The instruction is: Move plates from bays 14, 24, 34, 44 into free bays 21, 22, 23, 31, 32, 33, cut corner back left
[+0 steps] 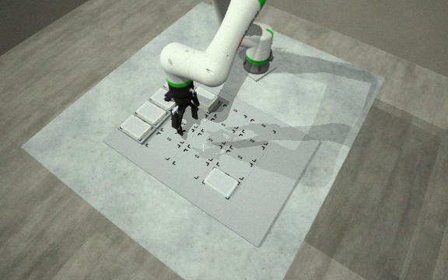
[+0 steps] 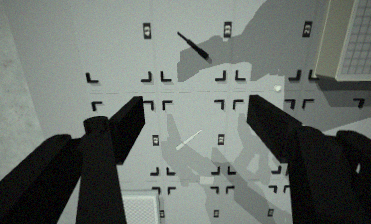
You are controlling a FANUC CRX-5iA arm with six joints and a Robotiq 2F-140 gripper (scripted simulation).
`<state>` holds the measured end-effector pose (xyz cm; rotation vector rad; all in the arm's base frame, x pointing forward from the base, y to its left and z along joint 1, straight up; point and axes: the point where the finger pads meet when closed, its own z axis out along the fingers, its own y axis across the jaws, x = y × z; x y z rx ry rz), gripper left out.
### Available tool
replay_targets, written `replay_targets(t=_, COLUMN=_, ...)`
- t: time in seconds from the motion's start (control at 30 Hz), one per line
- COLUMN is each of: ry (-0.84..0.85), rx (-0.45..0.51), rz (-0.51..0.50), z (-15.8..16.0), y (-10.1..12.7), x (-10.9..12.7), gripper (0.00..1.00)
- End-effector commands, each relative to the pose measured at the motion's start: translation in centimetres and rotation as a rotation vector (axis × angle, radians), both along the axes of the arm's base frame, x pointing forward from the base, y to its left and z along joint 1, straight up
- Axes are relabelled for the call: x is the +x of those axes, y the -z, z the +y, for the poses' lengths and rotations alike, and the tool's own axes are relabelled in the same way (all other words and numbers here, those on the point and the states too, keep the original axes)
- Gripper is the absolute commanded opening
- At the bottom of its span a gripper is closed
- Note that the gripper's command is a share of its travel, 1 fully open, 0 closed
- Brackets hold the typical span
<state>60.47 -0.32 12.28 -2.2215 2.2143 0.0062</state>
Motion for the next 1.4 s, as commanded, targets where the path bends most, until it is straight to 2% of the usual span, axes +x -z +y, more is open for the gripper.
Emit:
replay_targets(t=0.0, ry=0.000, rx=0.000, rz=-0.002, z=-1.2, y=0.0, x=-0.5, gripper=0.70)
replay_targets(t=1.37, ry=0.000, rx=0.000, rz=-0.002, z=-13.9, y=1.5, x=-6.1, gripper=0.70)
